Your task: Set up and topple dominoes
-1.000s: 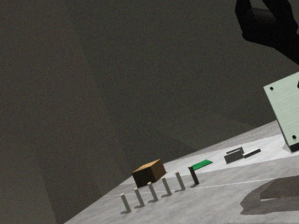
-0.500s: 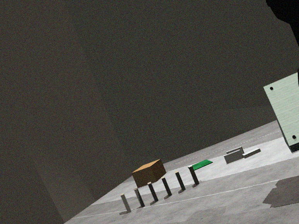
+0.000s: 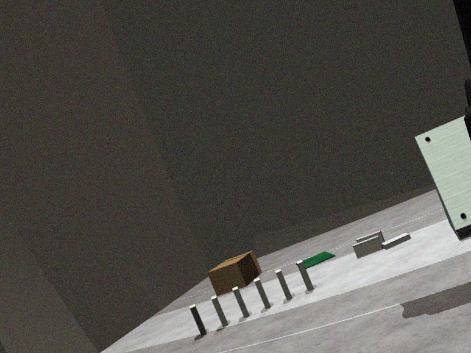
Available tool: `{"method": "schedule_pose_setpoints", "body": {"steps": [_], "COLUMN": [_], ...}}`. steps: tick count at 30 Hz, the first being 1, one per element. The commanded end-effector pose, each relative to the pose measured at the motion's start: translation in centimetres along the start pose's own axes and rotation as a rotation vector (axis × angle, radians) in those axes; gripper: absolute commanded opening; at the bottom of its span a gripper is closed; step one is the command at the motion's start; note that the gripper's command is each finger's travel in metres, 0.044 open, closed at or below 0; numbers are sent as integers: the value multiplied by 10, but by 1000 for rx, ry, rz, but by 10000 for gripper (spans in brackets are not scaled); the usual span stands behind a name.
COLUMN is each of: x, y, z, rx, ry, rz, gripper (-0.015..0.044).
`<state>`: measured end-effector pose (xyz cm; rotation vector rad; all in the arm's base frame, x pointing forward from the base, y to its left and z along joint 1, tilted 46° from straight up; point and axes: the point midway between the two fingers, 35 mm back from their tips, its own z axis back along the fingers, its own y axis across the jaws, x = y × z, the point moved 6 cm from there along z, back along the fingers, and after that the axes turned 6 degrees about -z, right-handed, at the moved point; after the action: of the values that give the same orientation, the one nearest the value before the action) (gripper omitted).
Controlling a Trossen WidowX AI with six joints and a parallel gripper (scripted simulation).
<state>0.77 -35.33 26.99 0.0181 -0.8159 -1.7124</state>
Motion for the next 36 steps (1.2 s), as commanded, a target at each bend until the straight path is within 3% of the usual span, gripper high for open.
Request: {"method": "schedule_pose_setpoints", "body": {"steps": [1, 7, 15, 20, 26, 36], "x": [-35, -103, -208, -275, -343, -347], "y": [11, 24, 28, 20, 4, 6], "z": [-57, -124, -178, -191, -190, -190], "rx": [-29, -188, -586, -920, -1316, -1329], "ry": [207, 485, 726, 761, 670, 664], "rz": [-194, -482, -819, -978, -1097, -1100], "gripper": [440, 440, 440, 440, 440, 440]}}
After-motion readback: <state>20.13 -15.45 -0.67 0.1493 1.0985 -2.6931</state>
